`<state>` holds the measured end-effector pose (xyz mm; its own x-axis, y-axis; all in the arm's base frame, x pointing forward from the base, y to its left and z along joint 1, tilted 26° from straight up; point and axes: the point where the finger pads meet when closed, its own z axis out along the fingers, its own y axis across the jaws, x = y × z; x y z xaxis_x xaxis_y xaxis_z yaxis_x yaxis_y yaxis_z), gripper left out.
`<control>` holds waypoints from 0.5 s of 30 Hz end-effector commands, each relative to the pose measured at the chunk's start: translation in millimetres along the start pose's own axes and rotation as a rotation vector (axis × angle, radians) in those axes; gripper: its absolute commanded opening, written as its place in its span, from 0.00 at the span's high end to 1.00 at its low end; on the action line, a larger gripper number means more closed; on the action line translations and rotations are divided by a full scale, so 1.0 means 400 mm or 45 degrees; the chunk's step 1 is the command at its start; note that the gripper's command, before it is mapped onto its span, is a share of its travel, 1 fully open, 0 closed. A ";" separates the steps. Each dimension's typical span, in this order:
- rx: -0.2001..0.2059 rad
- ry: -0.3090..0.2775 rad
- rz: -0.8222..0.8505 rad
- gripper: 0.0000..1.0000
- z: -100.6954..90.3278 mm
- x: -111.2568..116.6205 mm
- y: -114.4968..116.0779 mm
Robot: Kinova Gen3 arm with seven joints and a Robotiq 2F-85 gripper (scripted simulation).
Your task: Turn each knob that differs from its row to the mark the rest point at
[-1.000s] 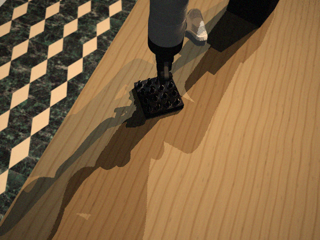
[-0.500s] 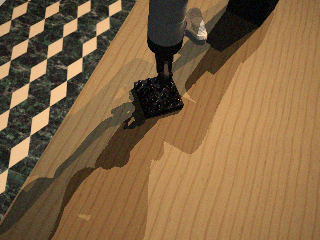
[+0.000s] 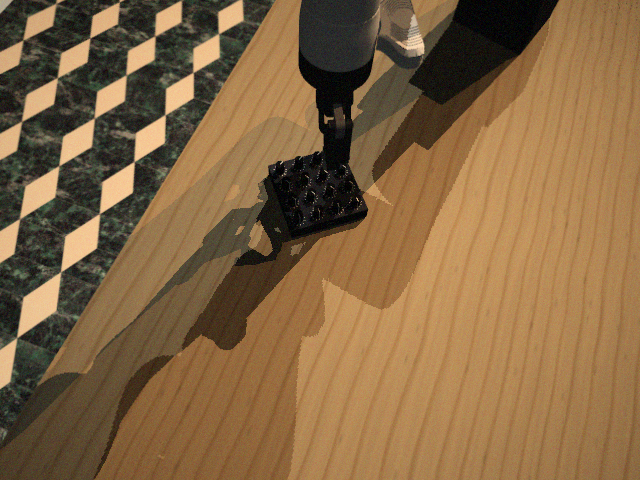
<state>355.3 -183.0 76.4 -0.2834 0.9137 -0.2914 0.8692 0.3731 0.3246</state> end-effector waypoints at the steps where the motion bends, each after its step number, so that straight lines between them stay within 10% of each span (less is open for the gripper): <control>1: -0.011 -0.004 0.013 0.00 -0.044 -0.006 0.005; 15: -0.012 -0.002 0.014 0.00 -0.157 -0.004 0.005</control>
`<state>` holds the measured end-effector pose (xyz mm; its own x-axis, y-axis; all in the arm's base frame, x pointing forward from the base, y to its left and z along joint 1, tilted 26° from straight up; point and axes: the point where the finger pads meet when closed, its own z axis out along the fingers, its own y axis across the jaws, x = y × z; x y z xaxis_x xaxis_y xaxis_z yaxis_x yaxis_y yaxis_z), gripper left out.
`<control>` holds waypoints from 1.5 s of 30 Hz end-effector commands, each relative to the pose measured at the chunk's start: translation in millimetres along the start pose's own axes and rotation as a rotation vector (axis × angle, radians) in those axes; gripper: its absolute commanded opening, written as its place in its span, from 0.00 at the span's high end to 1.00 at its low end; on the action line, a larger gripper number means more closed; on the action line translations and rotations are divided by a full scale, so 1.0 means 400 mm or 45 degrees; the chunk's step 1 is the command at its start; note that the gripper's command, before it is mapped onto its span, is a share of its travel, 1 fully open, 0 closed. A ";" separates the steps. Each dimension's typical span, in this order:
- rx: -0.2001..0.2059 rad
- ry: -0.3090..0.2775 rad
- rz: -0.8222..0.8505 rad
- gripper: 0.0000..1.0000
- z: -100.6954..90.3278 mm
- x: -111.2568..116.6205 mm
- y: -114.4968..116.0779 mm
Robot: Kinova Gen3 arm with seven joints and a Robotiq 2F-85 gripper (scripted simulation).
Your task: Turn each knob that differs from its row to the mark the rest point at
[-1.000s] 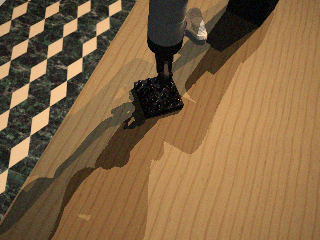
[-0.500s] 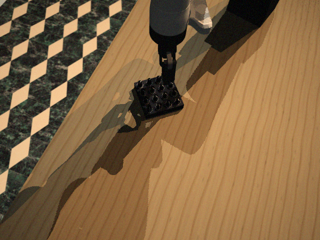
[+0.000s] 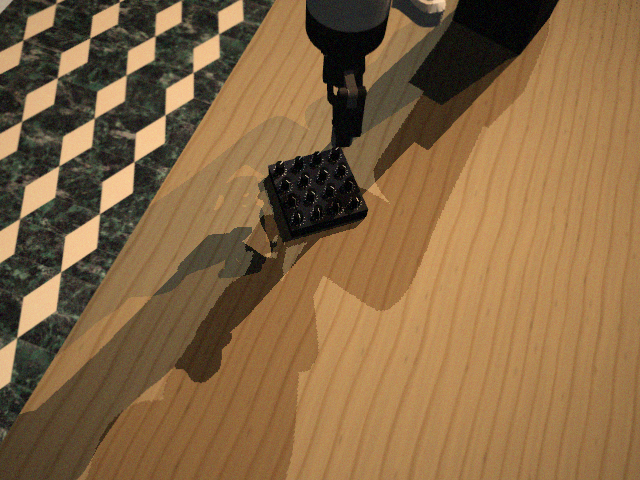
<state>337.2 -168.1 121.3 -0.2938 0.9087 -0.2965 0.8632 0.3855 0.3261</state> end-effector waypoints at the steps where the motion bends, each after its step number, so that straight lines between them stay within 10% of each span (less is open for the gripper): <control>1: -0.004 -0.001 0.030 0.00 -0.039 -0.019 -0.006; 45: -0.005 0.000 0.030 0.00 -0.088 -0.018 -0.006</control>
